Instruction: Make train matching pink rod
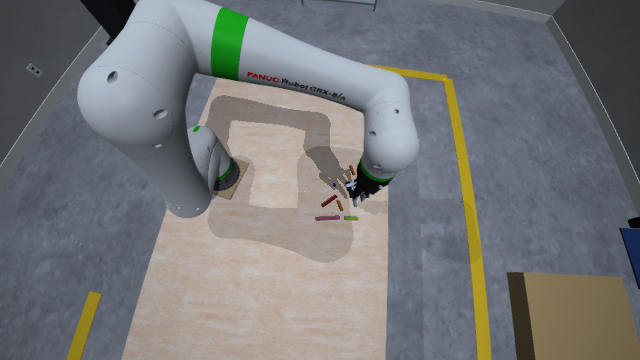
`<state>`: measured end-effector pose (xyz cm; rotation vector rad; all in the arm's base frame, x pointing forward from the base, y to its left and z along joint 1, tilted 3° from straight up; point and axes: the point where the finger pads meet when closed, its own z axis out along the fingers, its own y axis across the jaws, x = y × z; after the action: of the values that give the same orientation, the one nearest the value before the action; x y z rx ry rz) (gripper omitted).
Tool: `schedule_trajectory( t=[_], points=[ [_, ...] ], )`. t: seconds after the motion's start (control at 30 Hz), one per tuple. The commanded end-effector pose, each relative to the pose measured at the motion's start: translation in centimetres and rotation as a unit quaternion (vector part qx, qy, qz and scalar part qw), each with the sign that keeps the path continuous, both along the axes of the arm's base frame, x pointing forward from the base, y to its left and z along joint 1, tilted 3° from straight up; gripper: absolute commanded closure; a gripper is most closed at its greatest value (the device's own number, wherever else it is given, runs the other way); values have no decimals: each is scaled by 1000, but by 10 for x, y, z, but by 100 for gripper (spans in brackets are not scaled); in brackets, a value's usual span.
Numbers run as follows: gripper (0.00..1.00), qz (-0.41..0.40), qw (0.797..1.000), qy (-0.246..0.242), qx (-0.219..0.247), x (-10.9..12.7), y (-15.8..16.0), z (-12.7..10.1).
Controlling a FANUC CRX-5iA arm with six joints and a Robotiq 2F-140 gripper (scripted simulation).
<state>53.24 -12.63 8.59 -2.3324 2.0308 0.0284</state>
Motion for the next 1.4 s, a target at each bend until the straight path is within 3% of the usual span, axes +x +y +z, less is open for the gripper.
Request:
schedule_trajectory(
  t=[0.0, 0.53, 1.37],
  points=[
    [85, 0, 1000, 0, 0, 0, 0, -1],
    [85, 0, 1000, 0, 0, 1, 1, -25],
    [85, 0, 1000, 0, 0, 1, 2, -37]
  ],
)
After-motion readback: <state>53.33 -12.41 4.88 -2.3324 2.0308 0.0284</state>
